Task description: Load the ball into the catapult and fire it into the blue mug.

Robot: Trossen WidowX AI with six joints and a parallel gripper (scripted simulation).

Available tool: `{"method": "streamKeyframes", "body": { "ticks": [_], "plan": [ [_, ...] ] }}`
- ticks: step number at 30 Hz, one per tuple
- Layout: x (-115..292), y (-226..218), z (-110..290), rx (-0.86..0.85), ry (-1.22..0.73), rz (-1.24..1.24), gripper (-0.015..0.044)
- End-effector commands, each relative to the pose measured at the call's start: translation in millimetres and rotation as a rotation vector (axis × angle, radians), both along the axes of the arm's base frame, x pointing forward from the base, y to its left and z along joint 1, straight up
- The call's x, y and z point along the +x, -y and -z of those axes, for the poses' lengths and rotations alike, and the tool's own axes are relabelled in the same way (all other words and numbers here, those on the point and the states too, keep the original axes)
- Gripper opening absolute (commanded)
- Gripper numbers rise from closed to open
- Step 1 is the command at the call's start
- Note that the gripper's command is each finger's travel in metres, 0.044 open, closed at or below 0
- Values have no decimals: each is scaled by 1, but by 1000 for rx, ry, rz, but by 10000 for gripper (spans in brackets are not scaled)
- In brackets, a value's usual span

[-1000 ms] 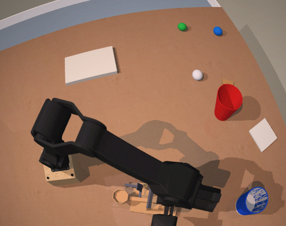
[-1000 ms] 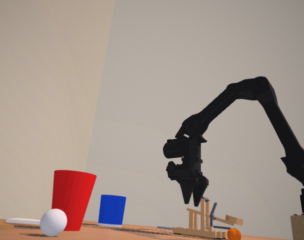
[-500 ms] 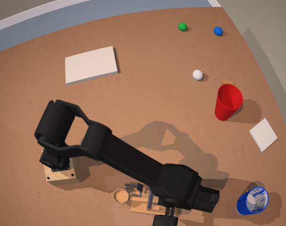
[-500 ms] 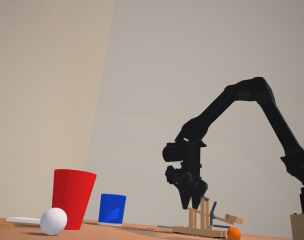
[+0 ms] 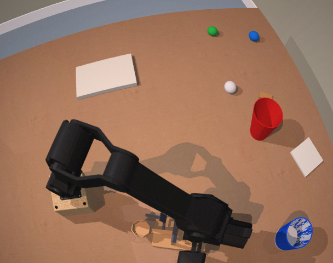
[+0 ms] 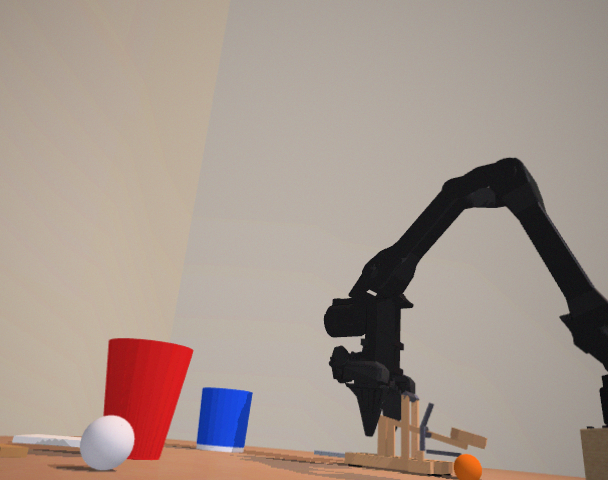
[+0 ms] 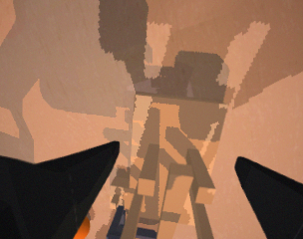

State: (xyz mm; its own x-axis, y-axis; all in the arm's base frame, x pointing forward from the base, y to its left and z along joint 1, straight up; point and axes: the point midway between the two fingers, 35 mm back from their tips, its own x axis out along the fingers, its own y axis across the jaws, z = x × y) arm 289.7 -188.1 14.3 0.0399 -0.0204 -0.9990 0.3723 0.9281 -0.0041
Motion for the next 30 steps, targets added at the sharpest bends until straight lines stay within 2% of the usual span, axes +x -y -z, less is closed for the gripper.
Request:
{"method": "streamKeyframes", "body": {
  "ticks": [1, 7, 19, 24, 25, 27, 30],
  "plan": [
    [-2, -1, 10, 4, -9, 3, 440],
    [-2, -1, 12, 4, -9, 3, 440],
    [-1, -1, 9, 2, -3, 0, 125],
    [-1, -1, 9, 2, -3, 0, 92],
    [-1, -1, 6, 2, -3, 0, 65],
    [-1, 0, -16, 3, -3, 0, 13],
    [-2, -2, -41, 3, -2, 0, 0]
  ]
}}
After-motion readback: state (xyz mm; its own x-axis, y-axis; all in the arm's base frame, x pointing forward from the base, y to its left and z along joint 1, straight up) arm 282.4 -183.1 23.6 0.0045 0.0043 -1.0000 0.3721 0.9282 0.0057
